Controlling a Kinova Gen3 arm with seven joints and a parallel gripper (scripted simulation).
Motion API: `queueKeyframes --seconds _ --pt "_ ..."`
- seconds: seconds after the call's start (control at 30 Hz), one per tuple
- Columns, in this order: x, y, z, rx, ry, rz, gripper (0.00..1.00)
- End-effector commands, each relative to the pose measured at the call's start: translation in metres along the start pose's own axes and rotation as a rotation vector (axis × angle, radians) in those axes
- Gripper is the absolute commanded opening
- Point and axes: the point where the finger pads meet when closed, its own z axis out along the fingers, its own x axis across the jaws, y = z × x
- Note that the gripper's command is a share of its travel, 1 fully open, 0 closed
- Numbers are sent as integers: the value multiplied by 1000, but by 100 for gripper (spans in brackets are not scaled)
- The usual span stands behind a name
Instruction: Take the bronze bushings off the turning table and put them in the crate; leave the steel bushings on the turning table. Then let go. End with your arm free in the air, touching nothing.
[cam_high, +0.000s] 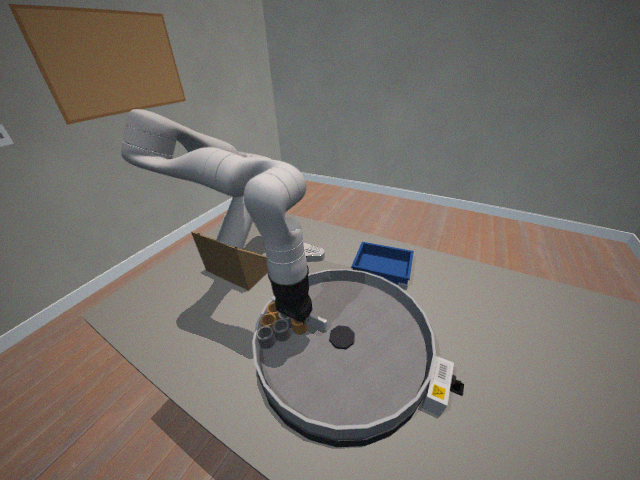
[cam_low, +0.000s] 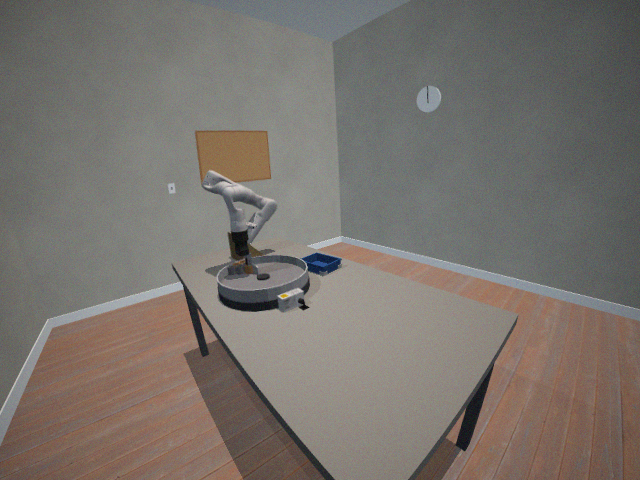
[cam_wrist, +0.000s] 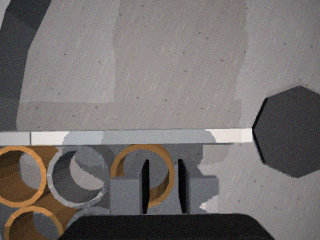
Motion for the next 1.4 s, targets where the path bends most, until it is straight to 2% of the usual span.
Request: queueKeyframes --seconds 0.0,1.37 --pt "0 0 1 -1 1 0 45" --pt "0 0 12 -1 1 0 45"
